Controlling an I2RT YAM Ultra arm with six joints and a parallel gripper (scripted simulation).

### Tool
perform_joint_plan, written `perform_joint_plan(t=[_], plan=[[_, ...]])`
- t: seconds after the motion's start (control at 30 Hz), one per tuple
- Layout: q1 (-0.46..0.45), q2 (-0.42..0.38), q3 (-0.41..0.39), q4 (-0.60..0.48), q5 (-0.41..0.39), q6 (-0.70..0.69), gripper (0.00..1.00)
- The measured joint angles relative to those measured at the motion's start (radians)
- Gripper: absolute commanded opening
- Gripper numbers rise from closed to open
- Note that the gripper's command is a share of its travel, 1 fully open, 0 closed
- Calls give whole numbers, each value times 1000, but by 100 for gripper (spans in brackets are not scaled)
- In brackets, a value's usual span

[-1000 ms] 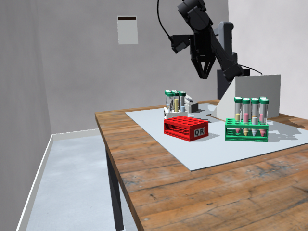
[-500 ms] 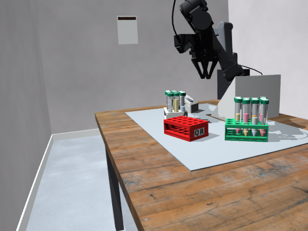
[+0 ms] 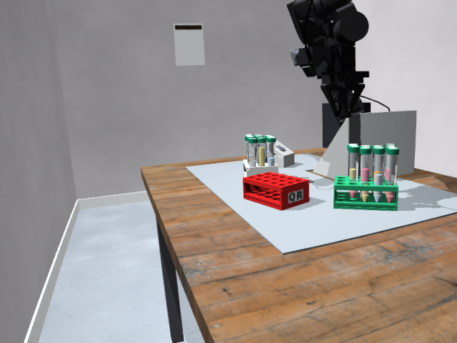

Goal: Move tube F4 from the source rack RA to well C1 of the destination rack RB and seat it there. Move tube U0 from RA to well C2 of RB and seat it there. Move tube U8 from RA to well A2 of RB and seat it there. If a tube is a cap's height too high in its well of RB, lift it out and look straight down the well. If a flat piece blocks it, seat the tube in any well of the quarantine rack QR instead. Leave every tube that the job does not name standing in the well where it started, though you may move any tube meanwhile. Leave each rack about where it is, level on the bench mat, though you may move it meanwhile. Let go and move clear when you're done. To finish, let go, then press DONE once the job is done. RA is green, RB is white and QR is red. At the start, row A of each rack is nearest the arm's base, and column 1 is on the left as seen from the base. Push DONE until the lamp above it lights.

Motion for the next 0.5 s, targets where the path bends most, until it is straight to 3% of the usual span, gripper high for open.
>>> perform_joint_plan(t=[0.5], plan=[[150, 135, 101, 3, -95, 118, 30]])
